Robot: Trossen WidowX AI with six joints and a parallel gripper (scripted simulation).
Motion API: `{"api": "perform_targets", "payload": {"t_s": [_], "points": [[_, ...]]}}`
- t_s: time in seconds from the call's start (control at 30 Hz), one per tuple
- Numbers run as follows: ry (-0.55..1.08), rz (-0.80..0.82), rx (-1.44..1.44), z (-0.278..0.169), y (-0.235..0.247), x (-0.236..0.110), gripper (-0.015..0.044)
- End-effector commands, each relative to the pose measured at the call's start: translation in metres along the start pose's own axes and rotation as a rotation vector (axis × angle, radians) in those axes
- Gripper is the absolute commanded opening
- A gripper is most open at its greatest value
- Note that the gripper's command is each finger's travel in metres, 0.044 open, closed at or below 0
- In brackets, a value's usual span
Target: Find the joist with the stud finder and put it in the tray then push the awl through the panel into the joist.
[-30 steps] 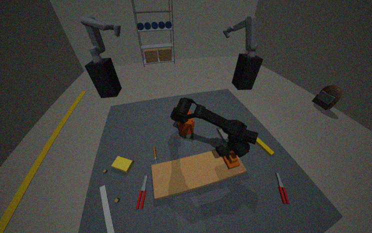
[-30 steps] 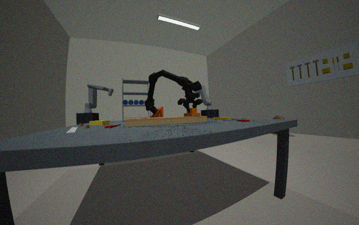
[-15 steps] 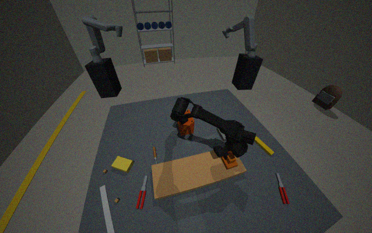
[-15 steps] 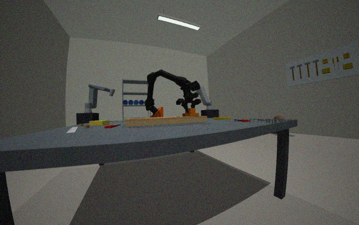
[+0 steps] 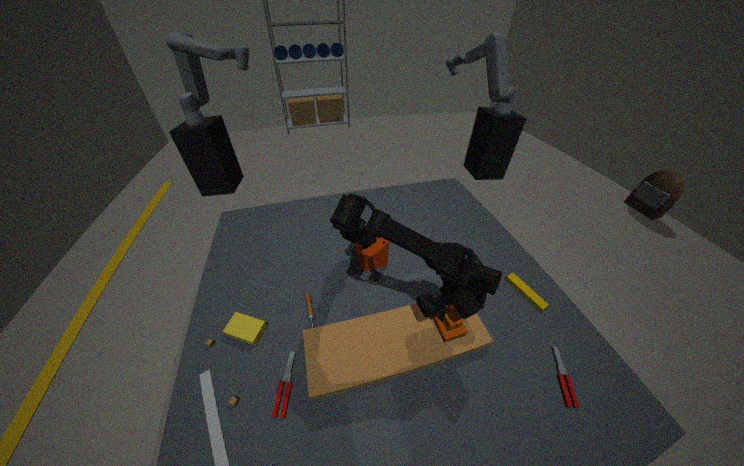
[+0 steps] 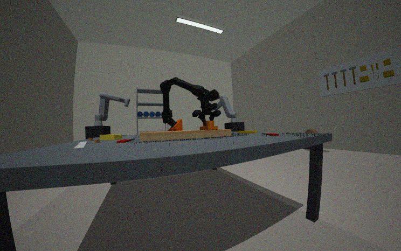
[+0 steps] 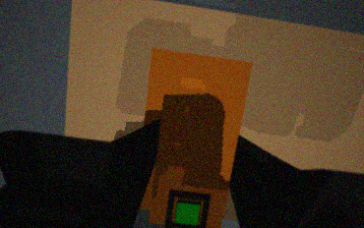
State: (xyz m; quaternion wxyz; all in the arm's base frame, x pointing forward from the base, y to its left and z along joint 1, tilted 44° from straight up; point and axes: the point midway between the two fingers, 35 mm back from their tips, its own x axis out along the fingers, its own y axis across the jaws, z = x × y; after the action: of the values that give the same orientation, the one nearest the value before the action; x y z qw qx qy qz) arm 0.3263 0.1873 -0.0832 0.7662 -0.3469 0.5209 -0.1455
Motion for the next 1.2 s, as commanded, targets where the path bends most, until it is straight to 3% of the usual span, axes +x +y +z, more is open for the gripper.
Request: {"api": "perform_targets", "payload": {"t_s": [0.0, 1.17], "points": [[-0.001, -0.009, 0.002, 0.001, -0.010, 0.001, 0.0000], [0.000, -0.013, 0.000, 0.000, -0.083, 0.002, 0.0000]]}}
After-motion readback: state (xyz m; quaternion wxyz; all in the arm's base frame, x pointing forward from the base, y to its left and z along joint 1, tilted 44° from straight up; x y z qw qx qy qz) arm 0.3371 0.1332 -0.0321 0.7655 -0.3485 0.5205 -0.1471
